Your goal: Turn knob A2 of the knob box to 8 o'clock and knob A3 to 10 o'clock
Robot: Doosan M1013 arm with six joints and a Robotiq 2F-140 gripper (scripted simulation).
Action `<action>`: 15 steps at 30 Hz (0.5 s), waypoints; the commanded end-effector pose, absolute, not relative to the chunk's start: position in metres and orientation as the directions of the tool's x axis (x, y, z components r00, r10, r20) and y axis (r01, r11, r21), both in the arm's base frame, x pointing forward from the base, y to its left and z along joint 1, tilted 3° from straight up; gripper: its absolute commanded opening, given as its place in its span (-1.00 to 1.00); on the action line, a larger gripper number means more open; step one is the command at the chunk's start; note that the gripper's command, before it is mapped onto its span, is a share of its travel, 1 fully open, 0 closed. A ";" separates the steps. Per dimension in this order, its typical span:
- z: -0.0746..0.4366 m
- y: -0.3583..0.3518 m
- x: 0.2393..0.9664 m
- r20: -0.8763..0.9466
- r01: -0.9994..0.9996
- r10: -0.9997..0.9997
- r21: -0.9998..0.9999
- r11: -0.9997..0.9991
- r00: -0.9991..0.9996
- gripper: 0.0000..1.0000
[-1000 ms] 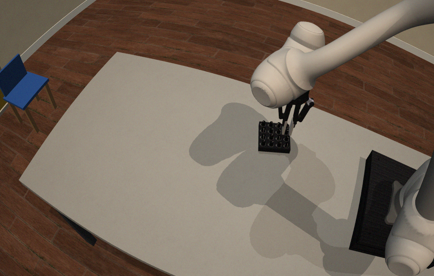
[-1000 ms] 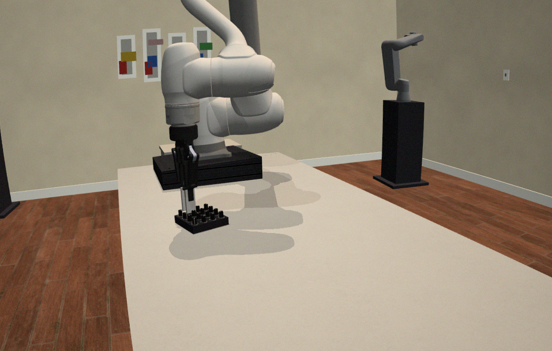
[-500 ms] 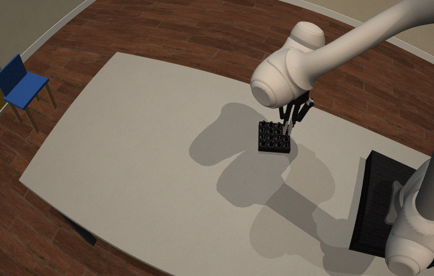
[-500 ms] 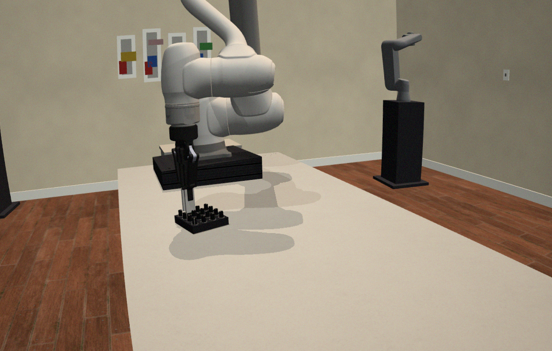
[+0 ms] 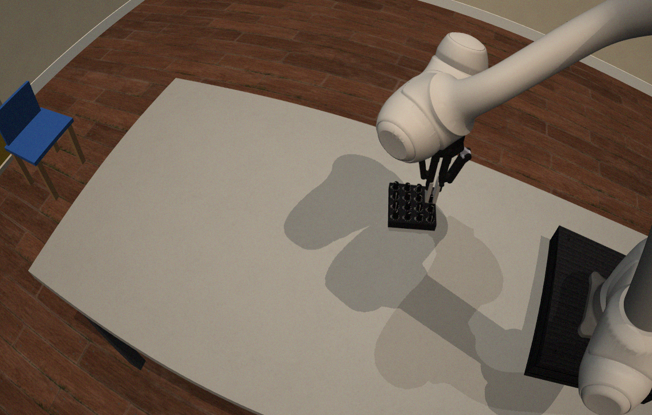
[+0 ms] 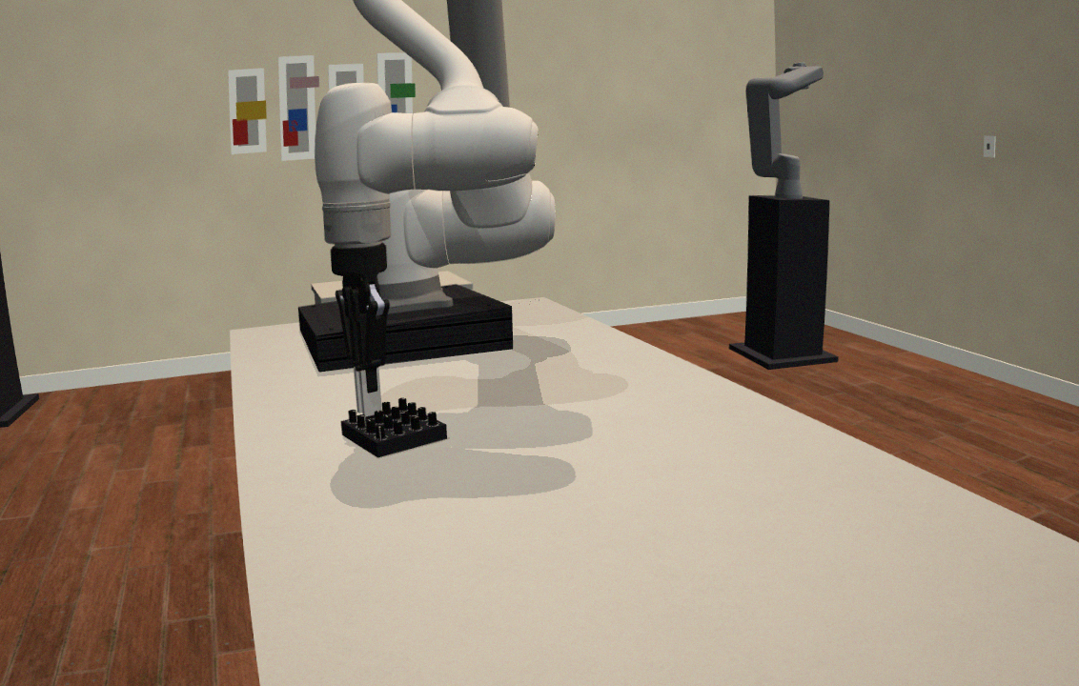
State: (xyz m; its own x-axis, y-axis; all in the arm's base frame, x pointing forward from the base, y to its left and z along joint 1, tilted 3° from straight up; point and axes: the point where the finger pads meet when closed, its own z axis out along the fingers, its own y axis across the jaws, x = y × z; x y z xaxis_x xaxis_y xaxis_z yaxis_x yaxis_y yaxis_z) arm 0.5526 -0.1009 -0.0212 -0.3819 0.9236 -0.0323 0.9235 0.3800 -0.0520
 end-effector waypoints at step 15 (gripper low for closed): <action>-0.021 -0.101 0.553 -0.032 0.922 0.922 -0.052 0.383 -0.385 -0.90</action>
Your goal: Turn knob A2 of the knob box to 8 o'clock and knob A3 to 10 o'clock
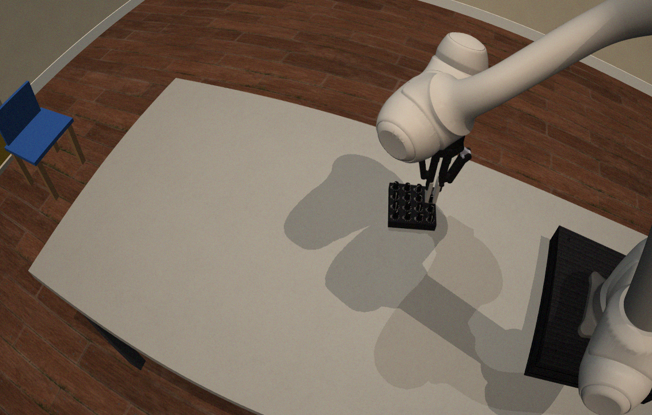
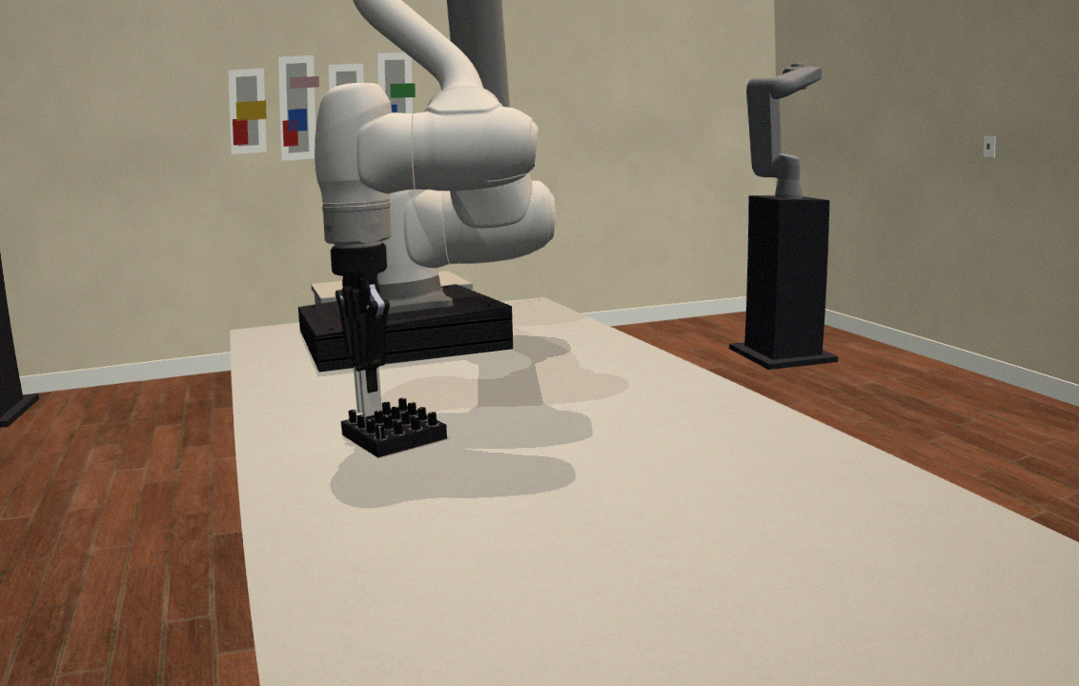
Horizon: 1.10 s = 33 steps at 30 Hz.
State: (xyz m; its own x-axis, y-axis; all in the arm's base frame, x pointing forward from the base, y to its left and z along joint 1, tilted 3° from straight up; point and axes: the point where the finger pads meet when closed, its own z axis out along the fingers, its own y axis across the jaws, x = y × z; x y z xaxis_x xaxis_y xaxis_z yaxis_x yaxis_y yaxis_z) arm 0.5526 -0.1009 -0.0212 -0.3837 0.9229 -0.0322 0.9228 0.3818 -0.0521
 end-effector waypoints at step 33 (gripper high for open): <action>-0.021 -0.101 0.553 -0.015 0.770 0.770 -0.059 0.636 -0.638 -0.90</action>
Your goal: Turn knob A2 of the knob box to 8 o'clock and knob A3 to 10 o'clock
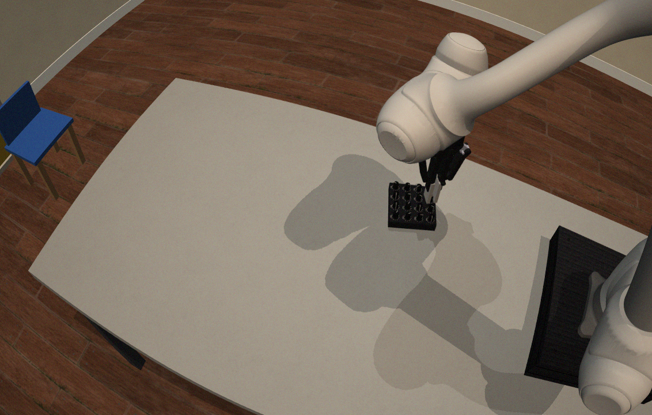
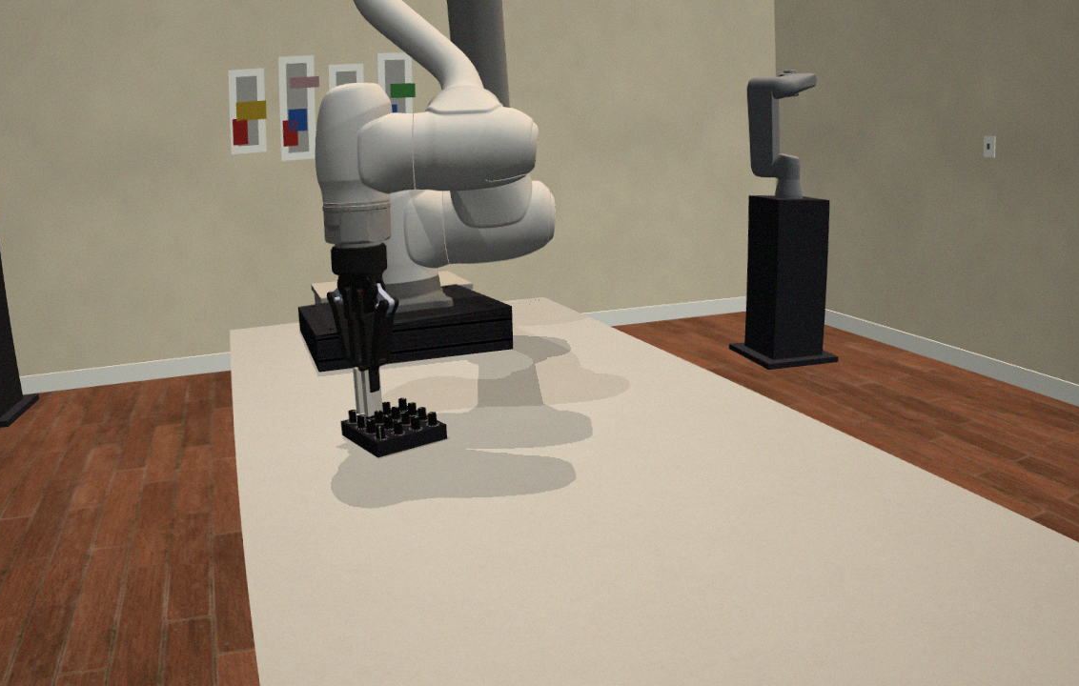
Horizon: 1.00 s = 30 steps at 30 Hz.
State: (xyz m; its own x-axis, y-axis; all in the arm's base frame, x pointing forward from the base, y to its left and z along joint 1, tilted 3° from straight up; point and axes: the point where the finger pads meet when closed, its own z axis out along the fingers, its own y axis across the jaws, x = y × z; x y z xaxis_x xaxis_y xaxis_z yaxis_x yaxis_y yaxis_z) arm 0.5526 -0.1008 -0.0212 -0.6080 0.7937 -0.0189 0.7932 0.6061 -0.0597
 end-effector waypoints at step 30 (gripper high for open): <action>-0.021 -0.101 0.553 0.023 0.226 0.228 -0.056 0.972 -0.973 -0.90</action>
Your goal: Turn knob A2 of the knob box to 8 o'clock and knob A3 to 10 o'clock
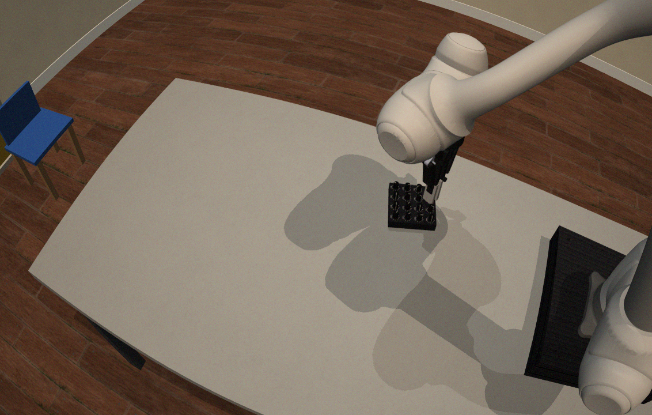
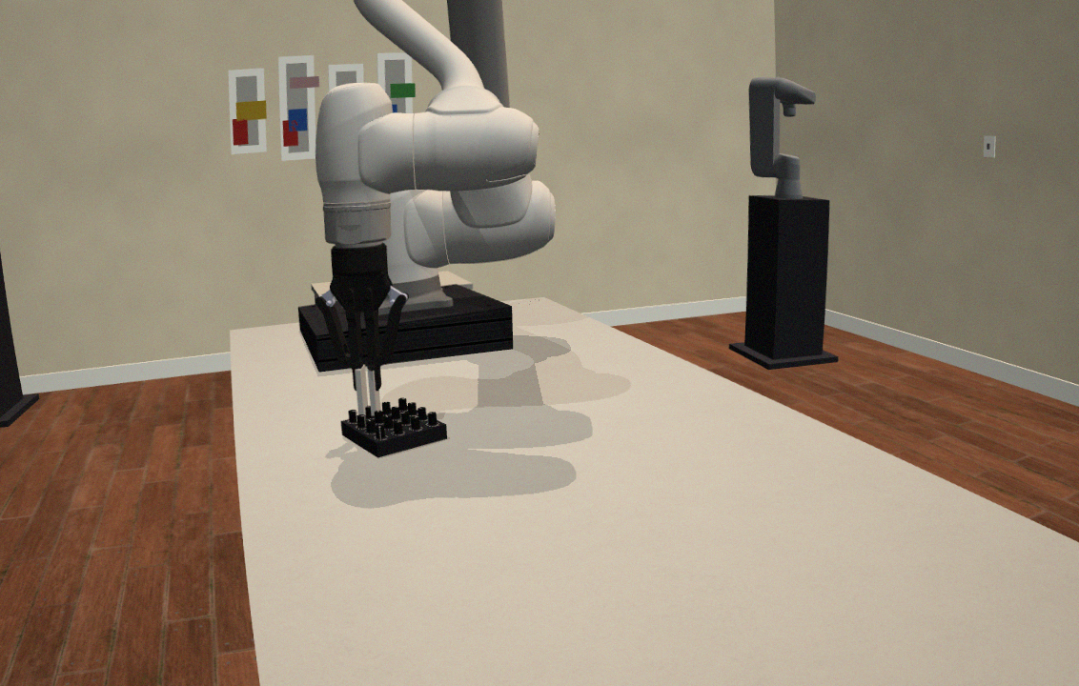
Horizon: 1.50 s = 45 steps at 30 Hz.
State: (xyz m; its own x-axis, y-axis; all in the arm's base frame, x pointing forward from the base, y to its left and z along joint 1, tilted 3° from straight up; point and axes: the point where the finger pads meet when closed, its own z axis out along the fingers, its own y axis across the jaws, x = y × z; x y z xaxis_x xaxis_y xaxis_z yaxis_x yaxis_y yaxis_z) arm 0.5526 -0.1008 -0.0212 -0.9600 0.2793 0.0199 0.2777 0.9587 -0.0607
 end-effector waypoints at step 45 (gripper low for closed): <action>-0.021 -0.101 0.553 0.054 -0.447 -0.445 -0.028 0.894 -0.894 -0.90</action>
State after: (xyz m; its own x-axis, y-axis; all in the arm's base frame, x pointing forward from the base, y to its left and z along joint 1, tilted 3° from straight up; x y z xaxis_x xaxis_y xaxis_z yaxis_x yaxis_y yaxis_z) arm 0.5526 -0.1008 -0.0212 -0.8970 -0.4388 0.0540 -0.4407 0.8972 -0.0290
